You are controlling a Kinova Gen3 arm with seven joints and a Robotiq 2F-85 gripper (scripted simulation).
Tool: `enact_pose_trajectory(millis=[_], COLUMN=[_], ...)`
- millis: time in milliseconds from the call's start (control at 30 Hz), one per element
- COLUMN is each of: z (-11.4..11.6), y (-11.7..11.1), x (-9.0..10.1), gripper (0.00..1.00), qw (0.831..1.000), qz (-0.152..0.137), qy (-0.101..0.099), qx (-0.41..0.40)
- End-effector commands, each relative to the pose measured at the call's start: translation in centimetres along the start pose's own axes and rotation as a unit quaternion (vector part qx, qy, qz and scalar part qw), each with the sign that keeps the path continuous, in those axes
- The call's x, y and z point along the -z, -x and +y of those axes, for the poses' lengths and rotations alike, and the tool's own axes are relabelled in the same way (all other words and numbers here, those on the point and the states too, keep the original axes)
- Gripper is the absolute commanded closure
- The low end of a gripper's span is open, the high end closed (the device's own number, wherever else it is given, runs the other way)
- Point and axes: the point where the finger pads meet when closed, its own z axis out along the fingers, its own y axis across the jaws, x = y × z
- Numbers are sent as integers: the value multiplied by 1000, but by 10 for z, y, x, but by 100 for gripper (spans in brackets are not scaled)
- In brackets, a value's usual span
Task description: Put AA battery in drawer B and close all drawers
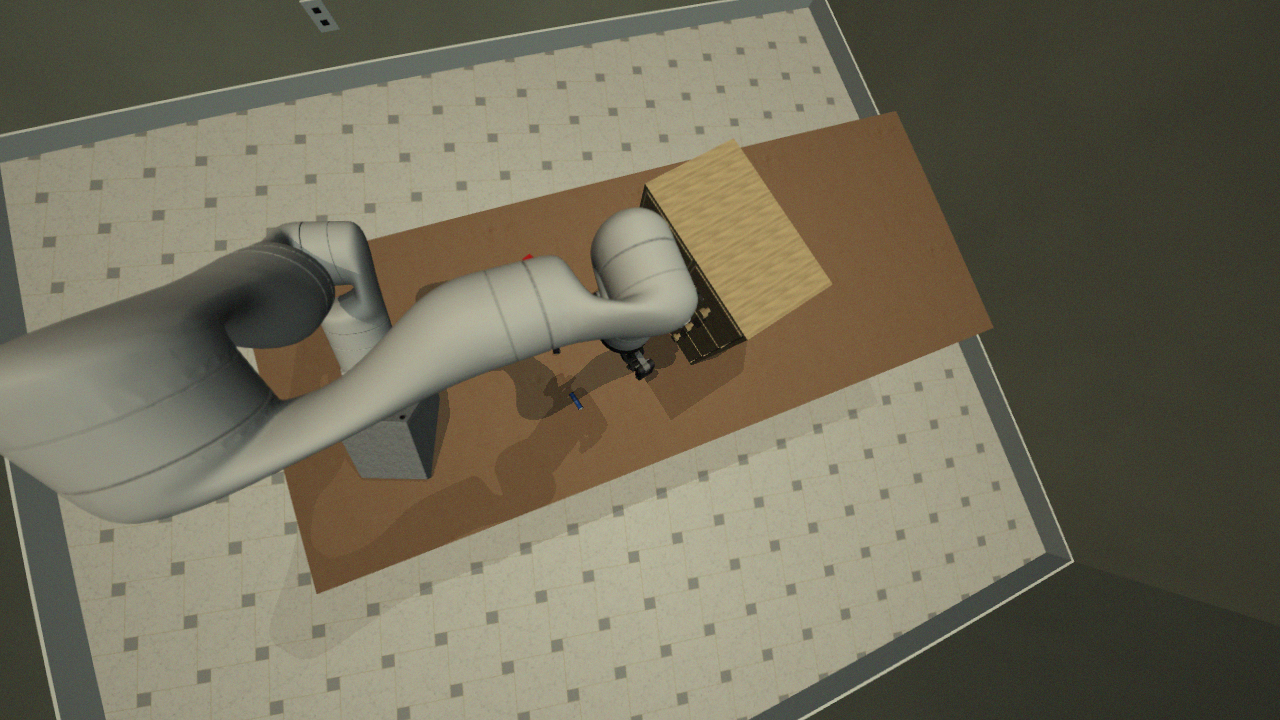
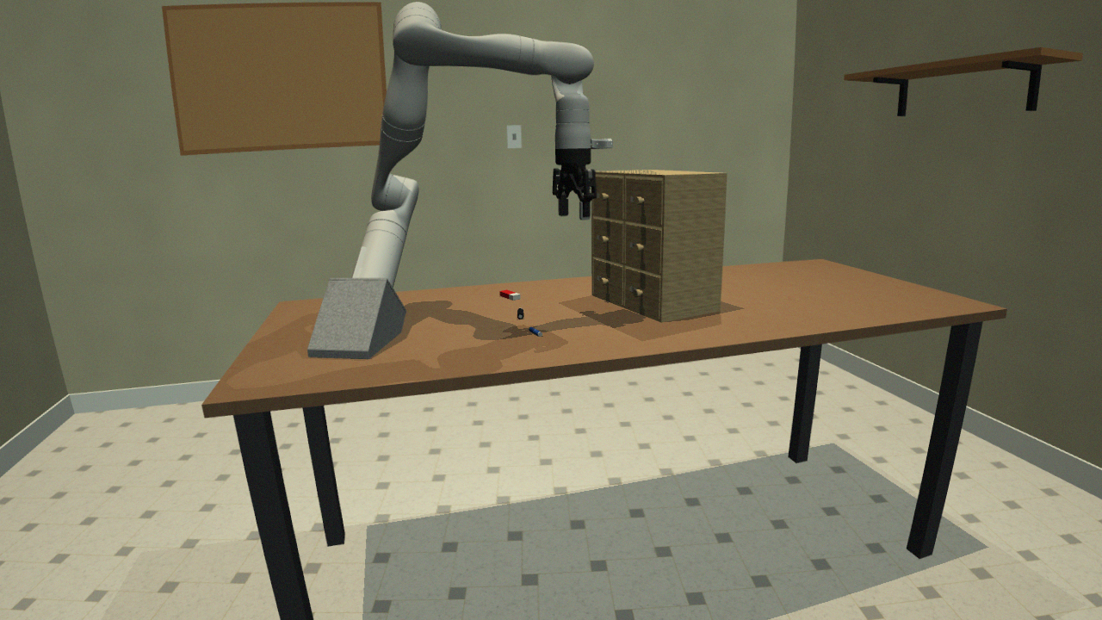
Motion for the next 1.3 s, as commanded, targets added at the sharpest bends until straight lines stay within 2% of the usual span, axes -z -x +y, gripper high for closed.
enact_pose_trajectory(millis=[0,167,300,533,600,767,900,1267], z=[0,-4,-19,-72,-72,-115,-137,-144], y=[0,0,0,2,2,3,4,4], x=[1,1,1,1,1,1,1,1], gripper=[0,0,0,0,0,0,0,0], qw=[1000,1000,1000,1000,1000,1000,1000,1000], qz=[1,1,1,1,1,1,1,1], qy=[1,1,1,1,1,1,1,1], qx=[0,0,0,0,0,0,0,0])
